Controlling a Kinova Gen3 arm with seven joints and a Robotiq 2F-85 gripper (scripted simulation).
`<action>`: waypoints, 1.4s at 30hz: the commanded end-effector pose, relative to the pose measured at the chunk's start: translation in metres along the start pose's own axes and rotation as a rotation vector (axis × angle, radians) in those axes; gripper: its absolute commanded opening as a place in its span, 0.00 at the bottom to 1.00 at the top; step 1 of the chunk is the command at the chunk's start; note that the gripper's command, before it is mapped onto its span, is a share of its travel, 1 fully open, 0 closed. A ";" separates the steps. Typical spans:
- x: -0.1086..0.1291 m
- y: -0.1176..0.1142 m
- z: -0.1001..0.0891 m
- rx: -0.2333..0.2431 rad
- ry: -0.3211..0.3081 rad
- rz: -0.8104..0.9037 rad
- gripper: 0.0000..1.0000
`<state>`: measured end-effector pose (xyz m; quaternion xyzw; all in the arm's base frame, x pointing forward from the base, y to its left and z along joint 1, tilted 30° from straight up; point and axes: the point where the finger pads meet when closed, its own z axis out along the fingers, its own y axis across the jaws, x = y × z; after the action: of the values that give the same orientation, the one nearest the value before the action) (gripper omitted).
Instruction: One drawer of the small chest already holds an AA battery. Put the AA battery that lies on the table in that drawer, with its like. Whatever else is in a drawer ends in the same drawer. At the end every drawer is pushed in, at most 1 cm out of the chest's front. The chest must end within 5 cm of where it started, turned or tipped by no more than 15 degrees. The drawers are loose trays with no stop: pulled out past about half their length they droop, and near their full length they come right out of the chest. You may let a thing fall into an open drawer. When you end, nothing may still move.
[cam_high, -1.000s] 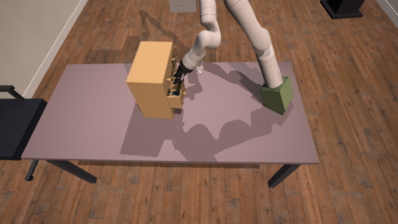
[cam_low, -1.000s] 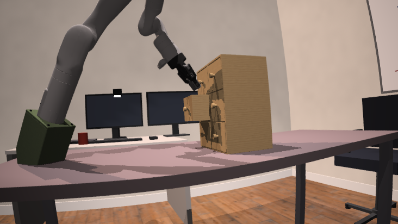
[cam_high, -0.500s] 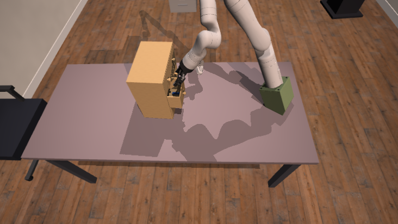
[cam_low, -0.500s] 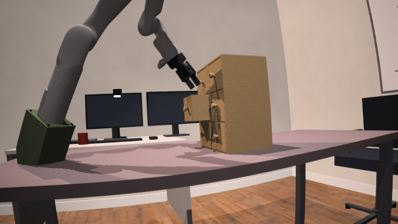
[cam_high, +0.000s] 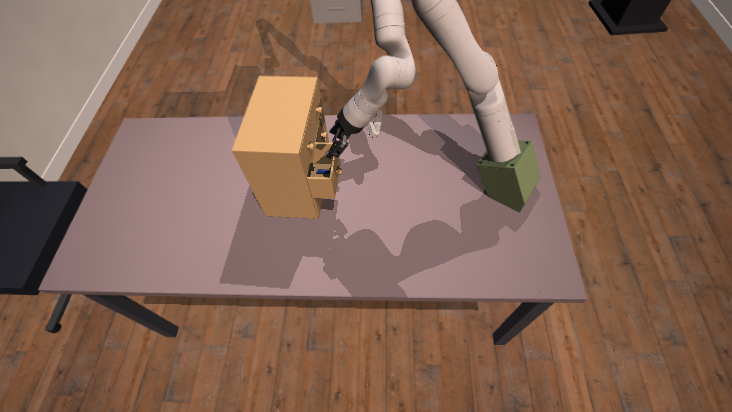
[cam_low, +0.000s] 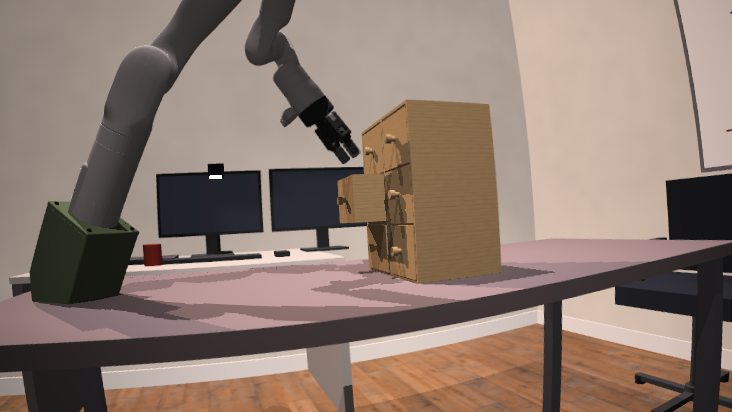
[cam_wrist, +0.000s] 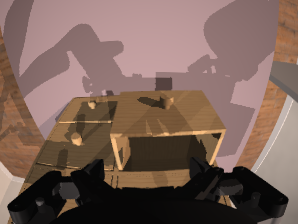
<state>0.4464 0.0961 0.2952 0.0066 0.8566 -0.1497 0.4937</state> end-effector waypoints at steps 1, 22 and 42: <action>0.004 0.002 -0.005 -0.005 -0.002 -0.005 1.00; 0.058 0.002 -0.048 -0.005 -0.002 -0.005 1.00; 0.094 0.001 -0.077 -0.007 0.005 -0.009 1.00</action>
<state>0.3382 0.0977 0.2526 0.0166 0.8601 -0.1605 0.4839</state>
